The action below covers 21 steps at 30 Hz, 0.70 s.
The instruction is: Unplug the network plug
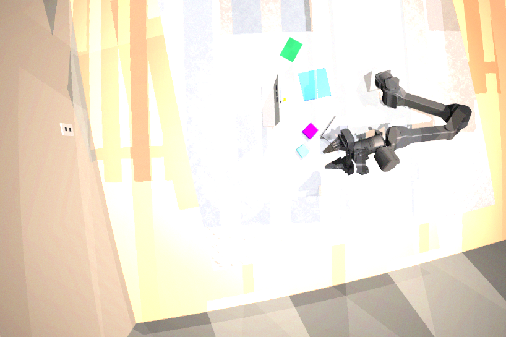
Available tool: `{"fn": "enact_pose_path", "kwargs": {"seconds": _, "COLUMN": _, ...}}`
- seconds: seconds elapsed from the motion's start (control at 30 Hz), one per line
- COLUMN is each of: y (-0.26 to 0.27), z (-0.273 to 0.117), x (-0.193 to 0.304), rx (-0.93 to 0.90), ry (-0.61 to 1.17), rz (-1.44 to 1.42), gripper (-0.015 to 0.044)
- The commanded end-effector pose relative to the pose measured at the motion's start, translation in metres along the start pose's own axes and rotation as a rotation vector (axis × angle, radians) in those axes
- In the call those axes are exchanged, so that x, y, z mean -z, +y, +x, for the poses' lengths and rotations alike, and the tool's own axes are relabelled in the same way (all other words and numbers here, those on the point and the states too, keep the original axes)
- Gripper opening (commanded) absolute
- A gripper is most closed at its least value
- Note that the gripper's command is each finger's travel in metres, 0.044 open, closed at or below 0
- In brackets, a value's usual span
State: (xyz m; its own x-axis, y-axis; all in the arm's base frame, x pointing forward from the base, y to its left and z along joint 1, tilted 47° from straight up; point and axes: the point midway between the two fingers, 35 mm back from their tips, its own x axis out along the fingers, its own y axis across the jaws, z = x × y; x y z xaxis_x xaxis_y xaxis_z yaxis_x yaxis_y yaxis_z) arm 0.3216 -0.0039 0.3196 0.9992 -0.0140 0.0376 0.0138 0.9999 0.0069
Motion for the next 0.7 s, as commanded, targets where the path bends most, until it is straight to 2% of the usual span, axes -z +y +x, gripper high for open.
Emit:
{"fn": "enact_pose_path", "kwargs": {"seconds": 0.0, "y": 0.000, "z": 0.000, "x": 0.001, "rx": 0.002, "ry": 0.002, "rz": -0.004, "gripper": 0.0374}}
{"fn": "enact_pose_path", "kwargs": {"seconds": 0.27, "y": -0.018, "z": 0.004, "x": 0.058, "rx": 0.092, "ry": 0.104, "rz": -0.181, "gripper": 0.0164}}
{"fn": "enact_pose_path", "kwargs": {"seconds": 0.67, "y": -0.047, "z": -0.013, "x": 0.146, "rx": 0.201, "ry": 0.306, "rz": -0.481, "gripper": 0.0156}}
